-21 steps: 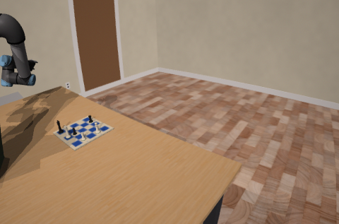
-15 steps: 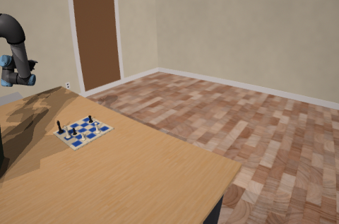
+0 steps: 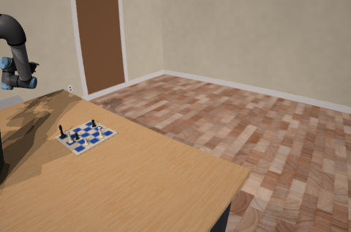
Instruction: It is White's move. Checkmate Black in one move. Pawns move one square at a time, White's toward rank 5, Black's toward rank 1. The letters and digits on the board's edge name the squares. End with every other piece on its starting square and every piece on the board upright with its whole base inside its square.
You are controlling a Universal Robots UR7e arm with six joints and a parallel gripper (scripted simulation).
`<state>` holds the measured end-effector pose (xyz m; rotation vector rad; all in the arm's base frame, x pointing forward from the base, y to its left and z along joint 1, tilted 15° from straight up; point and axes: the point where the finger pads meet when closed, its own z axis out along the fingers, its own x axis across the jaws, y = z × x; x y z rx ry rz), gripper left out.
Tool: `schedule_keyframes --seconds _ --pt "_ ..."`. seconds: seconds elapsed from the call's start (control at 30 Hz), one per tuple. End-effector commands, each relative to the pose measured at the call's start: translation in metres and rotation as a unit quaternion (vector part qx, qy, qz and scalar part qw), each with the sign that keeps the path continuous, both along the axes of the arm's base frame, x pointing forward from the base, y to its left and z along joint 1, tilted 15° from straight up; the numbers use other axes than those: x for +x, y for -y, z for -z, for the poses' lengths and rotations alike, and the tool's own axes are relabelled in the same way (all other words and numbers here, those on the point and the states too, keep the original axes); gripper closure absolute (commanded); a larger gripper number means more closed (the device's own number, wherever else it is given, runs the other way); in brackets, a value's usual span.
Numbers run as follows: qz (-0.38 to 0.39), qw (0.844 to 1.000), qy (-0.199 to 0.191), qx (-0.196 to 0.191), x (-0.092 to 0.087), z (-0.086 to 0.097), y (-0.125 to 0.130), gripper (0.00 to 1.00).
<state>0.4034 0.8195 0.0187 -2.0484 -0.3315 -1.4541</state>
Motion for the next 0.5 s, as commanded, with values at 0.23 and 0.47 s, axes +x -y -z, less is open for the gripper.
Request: schedule_keyframes --seconds 0.23,0.47 --pt "0.001 1.000 0.002 -0.008 0.006 -0.003 0.002 0.00" --pt "0.004 1.000 0.006 -0.023 0.017 -0.006 0.007 0.00"
